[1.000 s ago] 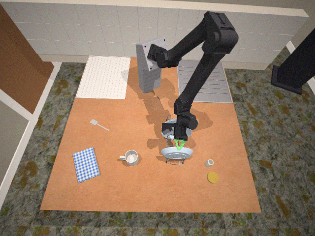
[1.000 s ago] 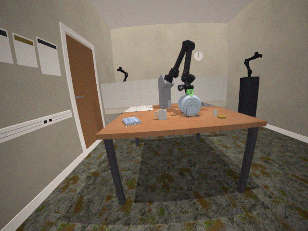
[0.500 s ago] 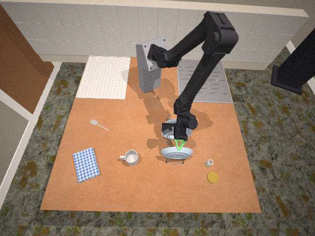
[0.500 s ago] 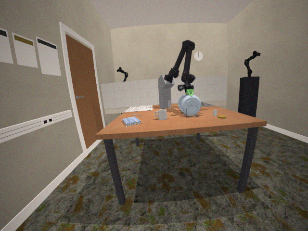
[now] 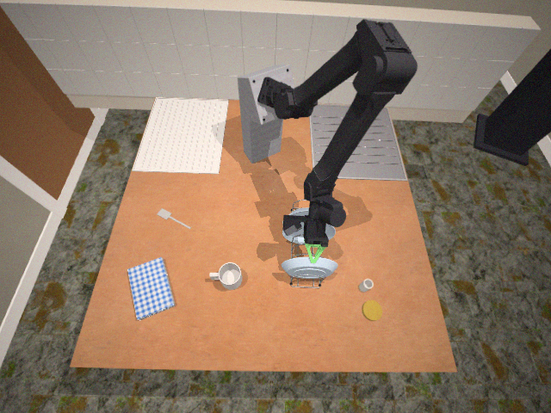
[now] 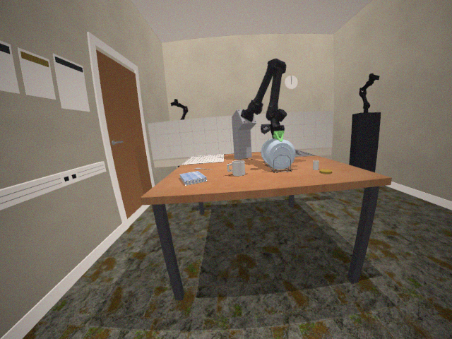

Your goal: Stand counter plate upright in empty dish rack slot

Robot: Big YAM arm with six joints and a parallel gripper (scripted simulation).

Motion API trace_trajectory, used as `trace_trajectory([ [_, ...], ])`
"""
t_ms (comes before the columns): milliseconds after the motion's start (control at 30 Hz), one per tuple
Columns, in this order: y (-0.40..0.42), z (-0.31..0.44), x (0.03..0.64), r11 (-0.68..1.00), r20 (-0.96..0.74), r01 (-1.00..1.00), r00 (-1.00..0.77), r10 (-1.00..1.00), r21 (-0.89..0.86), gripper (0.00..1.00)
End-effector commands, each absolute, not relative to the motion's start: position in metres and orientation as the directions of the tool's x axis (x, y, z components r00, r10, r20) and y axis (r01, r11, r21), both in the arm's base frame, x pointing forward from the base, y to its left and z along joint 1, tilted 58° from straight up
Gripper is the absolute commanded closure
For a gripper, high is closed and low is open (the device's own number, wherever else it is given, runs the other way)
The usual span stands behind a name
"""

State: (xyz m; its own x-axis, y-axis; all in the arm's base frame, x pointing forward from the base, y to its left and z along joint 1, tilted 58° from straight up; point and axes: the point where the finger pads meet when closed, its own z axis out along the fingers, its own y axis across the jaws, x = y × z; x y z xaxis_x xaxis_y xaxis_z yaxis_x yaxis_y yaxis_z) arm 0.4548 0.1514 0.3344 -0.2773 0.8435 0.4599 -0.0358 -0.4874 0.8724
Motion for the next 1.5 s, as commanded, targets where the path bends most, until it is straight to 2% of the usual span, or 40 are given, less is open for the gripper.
trace_trajectory([
  [0, 0.1551, 0.3521, 0.4586, -0.500, 0.458, -0.079, -0.299, 0.837, 0.862, 1.00],
  [333, 0.1551, 0.3521, 0.4586, -0.500, 0.458, -0.079, -0.299, 0.837, 0.862, 1.00],
  [367, 0.1551, 0.3521, 0.4586, -0.500, 0.458, -0.079, -0.299, 0.837, 0.862, 0.74],
  [1467, 0.1552, 0.3490, 0.4577, -0.498, 0.458, -0.074, -0.298, 0.838, 0.864, 0.74],
])
